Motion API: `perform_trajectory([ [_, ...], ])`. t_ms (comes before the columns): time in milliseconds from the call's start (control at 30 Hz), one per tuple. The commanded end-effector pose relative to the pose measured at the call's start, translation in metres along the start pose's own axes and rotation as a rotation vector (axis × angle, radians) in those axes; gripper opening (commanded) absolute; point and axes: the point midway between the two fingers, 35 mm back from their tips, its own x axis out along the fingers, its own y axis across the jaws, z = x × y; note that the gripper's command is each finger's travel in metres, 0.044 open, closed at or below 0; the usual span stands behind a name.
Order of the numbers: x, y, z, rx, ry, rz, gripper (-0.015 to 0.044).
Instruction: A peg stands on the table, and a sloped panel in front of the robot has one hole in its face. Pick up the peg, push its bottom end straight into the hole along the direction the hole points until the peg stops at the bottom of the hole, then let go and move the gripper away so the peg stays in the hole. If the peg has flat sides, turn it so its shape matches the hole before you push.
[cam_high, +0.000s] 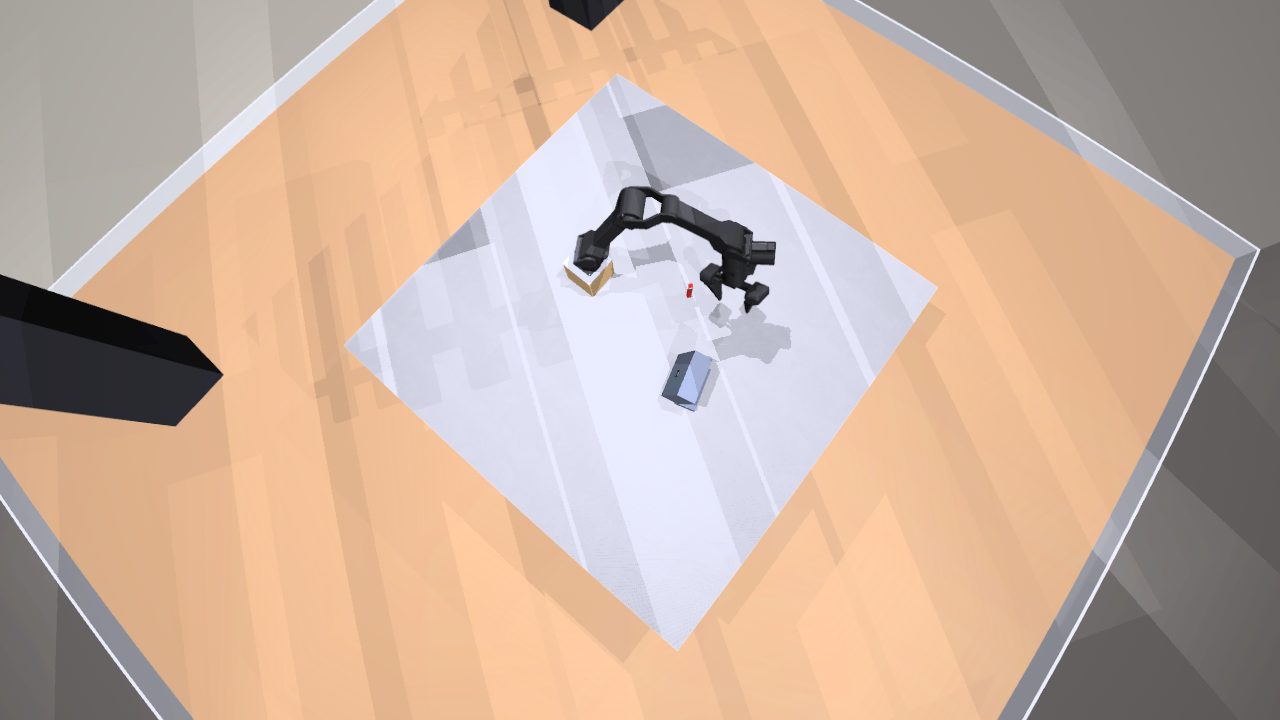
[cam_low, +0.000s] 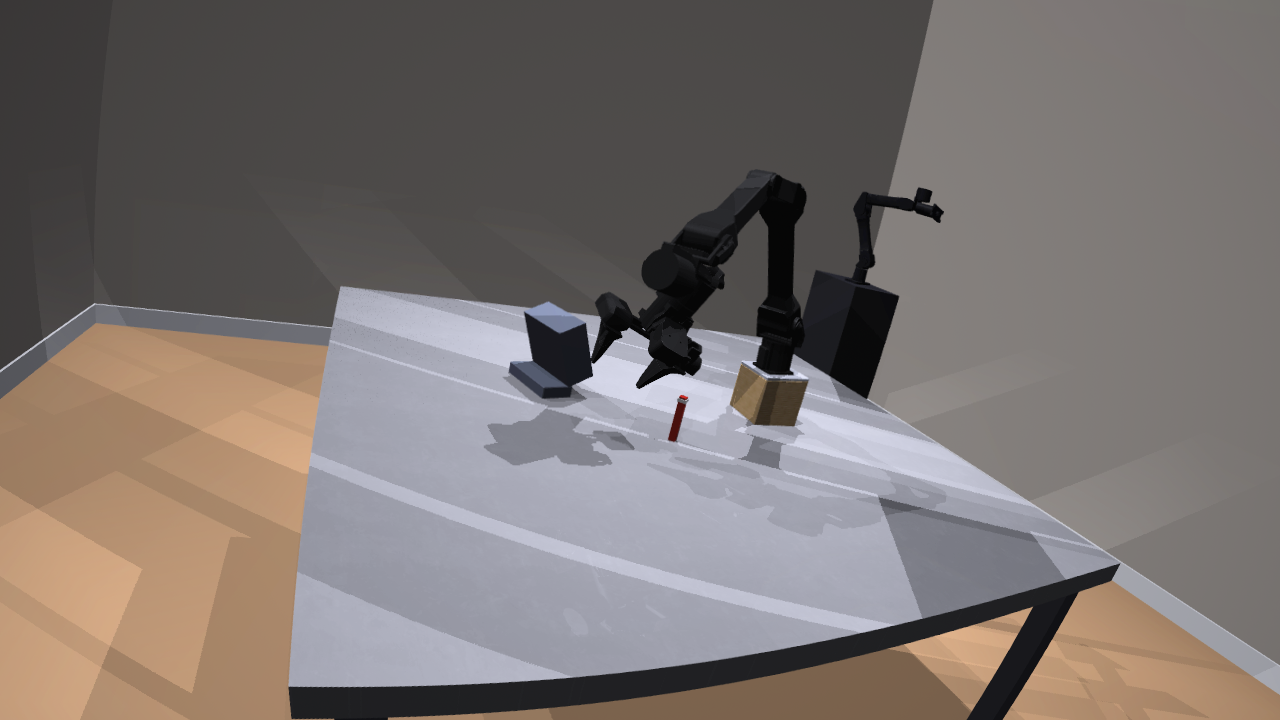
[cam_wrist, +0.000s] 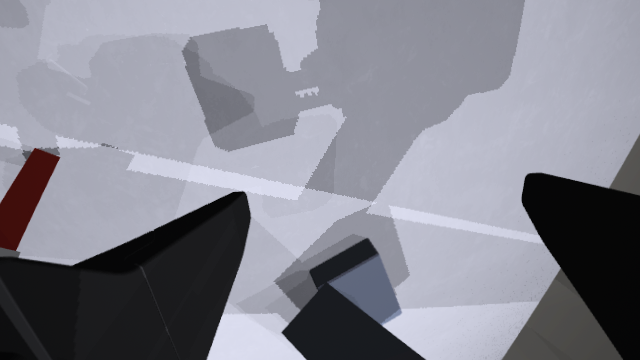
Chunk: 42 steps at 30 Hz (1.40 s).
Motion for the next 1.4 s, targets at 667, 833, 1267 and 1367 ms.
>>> perform_trajectory([
  [667,-0.021,0.088,-0.021,0.558,-0.086,0.342,0.0440],
  [833,-0.028,0.106,-0.025,0.679,-0.081,0.420,0.0440],
  [1267,-0.031,0.120,-0.026,0.763,-0.072,0.476,0.0440],
  [1367,-0.027,0.121,-0.025,0.763,-0.072,0.476,0.0440],
])
